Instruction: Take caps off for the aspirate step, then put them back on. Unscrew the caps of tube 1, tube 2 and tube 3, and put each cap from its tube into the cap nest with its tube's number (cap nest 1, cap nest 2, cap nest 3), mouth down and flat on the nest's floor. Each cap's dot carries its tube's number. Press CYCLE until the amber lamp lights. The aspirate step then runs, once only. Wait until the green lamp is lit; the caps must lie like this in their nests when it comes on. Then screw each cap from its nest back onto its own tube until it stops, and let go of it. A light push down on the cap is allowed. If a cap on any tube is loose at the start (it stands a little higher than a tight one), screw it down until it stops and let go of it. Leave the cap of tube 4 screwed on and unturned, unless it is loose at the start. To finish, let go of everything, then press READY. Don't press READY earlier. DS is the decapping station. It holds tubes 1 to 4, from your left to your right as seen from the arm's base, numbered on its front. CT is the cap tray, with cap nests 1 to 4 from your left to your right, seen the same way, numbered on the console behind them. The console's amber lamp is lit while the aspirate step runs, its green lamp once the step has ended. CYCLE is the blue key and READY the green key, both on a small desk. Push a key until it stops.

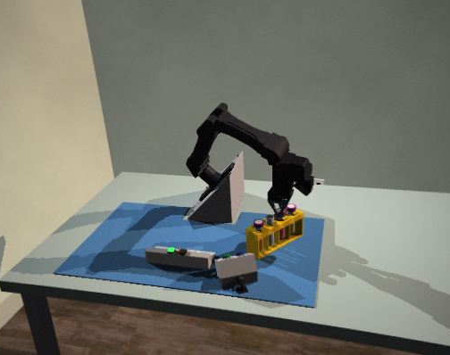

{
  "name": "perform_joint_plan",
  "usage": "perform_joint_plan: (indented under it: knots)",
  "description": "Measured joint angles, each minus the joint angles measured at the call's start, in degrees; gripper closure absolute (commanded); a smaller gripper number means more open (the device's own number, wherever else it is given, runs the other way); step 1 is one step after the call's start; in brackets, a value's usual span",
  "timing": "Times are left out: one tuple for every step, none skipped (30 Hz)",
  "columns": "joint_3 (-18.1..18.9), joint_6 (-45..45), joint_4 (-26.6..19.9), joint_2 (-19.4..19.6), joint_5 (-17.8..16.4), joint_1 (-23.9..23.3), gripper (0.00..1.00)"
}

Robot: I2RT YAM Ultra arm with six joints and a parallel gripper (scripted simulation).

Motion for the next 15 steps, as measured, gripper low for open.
perform_joint_plan:
  knots:
    - [0.0, -1.7, 0.0, 0.0, 0.0, 0.0, 0.51]
    - [0.0, -3.2, 0.0, 0.0, 0.0, 0.0, 0.51]
    - [0.0, -4.3, 0.0, 0.0, 0.0, 0.0, 0.51]
    - [0.0, -5.2, 0.0, 0.0, 0.0, 0.0, 0.51]
    - [0.0, -5.9, 0.0, 0.0, 0.0, 0.0, 0.51]
    - [0.0, -6.5, 0.0, 0.0, 0.0, 0.0, 0.51]
    - [0.0, -6.9, 0.0, 0.0, 0.0, 0.0, 0.51]
    - [0.0, -7.3, 0.0, 0.0, 0.0, 0.0, 1.0]
    - [0.0, -7.6, 0.0, 0.0, 0.0, 0.0, 1.0]
    - [0.0, -7.8, 0.0, 0.0, 0.0, 0.0, 1.0]
    - [0.0, -8.0, 0.0, 0.0, 0.0, 0.0, 1.0]
    - [0.0, -8.1, 0.0, 0.0, 0.0, 0.0, 1.0]
    - [0.0, -8.2, 0.0, 0.0, 0.0, 0.0, 1.0]
    - [0.0, -8.3, 0.0, 0.0, 0.0, 0.0, 1.0]
    - [0.0, -8.4, 0.0, 0.0, 0.0, 0.0, 1.0]
